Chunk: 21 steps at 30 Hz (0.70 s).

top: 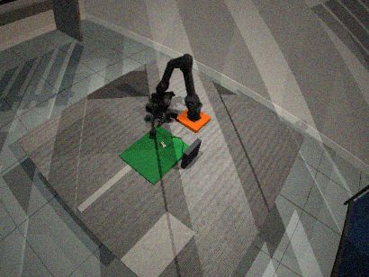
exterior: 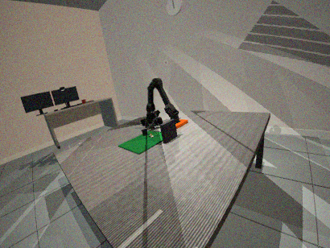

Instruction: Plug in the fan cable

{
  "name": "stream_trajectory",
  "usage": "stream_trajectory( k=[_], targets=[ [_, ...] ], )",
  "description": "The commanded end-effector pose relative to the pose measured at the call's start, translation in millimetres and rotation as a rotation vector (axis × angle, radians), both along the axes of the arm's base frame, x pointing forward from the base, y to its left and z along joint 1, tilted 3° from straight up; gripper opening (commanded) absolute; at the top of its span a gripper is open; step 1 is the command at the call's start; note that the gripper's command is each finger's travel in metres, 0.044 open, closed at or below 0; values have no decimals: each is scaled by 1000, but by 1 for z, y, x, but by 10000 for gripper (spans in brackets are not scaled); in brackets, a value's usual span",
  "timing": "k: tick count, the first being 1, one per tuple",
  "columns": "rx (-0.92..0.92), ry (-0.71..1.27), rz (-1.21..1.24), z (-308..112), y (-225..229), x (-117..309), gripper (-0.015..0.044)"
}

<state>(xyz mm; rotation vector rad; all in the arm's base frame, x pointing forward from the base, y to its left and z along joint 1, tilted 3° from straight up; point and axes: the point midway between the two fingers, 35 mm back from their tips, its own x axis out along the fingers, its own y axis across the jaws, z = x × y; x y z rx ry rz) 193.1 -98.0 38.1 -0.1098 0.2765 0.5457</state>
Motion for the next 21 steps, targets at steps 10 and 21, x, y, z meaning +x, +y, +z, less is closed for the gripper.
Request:
stream_trajectory(
  k=[10,21],
  targets=[
    [13,-39,8,28,-5,-13,205],
    [33,-65,20,50,-8,-20,205]
  ],
)
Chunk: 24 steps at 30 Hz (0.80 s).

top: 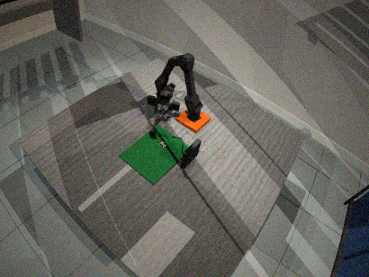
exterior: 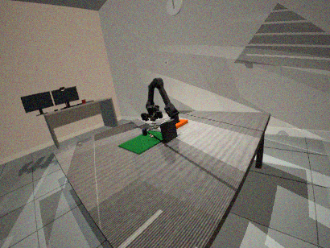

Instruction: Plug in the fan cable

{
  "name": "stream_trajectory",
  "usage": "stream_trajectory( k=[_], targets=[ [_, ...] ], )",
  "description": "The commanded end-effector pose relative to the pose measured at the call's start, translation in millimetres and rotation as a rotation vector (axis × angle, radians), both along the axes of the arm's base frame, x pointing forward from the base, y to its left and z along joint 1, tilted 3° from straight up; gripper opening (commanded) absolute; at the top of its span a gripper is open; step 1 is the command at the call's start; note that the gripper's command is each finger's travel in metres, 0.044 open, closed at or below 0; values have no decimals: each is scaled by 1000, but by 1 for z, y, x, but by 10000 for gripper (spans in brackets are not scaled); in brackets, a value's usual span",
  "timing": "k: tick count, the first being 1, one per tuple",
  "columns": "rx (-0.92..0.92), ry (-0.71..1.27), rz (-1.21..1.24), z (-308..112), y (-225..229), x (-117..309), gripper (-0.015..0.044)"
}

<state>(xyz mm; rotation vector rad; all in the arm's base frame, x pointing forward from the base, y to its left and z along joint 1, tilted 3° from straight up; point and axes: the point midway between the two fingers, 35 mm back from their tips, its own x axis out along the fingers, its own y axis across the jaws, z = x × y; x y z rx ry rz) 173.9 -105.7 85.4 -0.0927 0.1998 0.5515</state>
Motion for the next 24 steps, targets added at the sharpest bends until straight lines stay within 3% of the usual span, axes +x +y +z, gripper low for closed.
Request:
stream_trajectory(
  k=[1,24],
  targets=[
    [-1,18,32,2,2,-1,205],
    [-46,554,364,-15,39,-4,205]
  ],
)
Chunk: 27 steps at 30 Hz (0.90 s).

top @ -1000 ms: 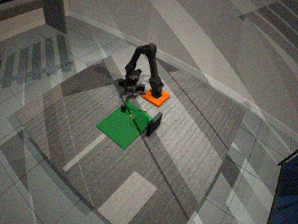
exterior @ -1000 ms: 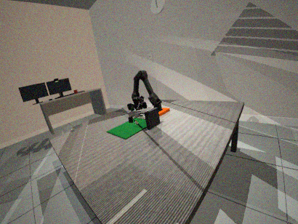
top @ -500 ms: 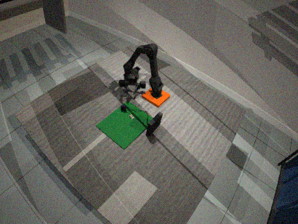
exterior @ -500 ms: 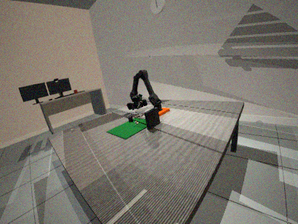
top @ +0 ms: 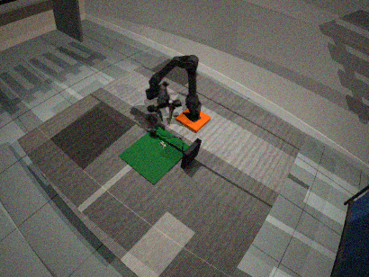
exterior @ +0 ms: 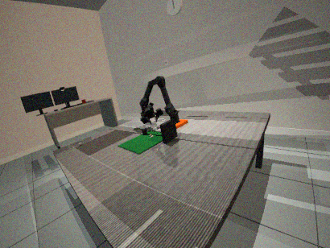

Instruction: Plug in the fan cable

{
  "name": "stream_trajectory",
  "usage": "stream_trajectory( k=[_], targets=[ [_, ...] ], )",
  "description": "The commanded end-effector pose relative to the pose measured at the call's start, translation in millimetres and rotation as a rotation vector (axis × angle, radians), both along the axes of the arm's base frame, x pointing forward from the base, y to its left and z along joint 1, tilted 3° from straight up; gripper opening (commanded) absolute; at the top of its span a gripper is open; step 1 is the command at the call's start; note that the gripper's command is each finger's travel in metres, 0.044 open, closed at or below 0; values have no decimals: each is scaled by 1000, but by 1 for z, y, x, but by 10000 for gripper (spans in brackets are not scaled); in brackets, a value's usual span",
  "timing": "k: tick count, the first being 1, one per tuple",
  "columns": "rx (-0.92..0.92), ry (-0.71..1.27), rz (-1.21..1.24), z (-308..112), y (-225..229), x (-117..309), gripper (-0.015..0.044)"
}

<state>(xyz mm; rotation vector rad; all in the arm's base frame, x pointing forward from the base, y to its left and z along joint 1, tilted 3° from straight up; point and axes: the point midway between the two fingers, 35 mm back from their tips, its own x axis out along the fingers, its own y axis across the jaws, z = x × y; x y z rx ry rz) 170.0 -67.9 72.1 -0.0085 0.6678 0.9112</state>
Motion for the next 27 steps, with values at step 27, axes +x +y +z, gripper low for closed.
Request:
stream_trajectory(
  k=[27],
  targets=[
    [-486,543,0,2,-6,8,205]
  ],
)
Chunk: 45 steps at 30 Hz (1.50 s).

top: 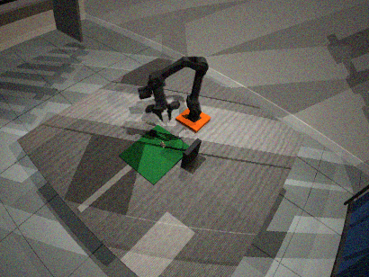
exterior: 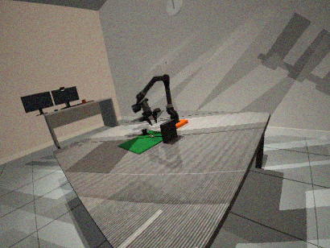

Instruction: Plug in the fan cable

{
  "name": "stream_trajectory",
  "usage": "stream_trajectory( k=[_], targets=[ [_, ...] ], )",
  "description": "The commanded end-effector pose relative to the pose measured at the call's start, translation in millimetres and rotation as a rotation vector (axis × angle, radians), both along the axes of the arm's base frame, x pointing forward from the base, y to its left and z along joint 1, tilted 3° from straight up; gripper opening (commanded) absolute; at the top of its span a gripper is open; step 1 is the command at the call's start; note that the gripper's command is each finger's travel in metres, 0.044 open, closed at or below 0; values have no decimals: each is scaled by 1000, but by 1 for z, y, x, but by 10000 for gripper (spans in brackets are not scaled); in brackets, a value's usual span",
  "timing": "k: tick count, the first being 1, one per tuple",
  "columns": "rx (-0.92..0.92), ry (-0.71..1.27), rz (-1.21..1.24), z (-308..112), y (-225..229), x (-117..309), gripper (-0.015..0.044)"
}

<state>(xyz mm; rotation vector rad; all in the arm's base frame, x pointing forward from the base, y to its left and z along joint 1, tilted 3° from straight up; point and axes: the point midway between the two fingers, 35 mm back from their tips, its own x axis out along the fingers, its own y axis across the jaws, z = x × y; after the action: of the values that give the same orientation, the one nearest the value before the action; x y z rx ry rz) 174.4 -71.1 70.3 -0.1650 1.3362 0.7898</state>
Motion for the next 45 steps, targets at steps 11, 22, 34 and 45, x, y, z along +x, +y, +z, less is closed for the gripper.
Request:
stream_trajectory(
  k=[11,22,34,45],
  targets=[
    [-317,57,-123,20,-11,18,205],
    [-434,40,-195,31,-13,27,205],
    [-415,152,-804,71,-1,62,440],
    [-310,296,-1635,123,27,101,440]
  ],
)
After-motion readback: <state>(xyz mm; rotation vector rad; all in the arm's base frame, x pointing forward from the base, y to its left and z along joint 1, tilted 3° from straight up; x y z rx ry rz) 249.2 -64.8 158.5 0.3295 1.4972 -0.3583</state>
